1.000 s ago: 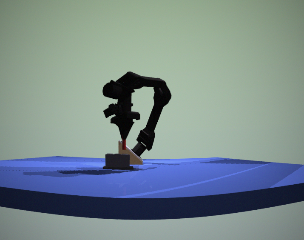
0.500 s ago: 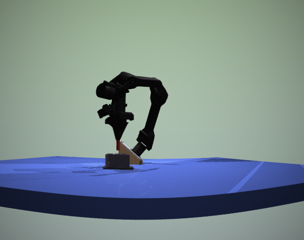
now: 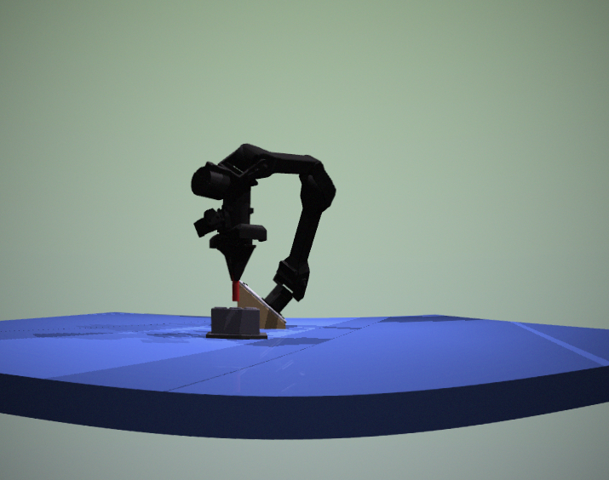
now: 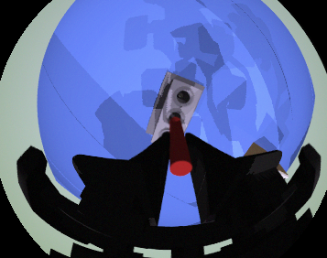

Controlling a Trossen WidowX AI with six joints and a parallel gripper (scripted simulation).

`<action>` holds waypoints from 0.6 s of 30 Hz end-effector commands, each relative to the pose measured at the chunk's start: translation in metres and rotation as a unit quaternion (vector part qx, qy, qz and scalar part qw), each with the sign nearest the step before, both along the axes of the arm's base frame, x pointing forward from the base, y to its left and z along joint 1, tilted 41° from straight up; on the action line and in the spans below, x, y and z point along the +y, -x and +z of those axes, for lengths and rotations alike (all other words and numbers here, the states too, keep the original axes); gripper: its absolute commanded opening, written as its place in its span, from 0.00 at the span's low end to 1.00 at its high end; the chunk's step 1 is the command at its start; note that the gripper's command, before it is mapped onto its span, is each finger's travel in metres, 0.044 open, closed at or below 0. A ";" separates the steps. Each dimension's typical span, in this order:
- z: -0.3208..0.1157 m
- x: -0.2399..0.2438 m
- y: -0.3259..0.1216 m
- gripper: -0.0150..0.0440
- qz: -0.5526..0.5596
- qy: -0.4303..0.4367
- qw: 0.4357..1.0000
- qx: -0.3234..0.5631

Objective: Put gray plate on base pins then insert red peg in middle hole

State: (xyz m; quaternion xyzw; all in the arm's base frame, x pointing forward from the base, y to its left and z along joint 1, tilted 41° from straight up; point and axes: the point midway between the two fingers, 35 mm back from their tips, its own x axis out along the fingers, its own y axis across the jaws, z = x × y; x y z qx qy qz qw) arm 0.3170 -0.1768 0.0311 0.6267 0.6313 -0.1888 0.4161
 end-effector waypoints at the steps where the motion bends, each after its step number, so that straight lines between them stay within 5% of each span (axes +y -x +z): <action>1: -0.001 0.000 0.000 0.25 0.003 0.001 1.000 0.000; 18: -0.004 0.003 0.000 0.25 0.001 0.000 1.000 0.000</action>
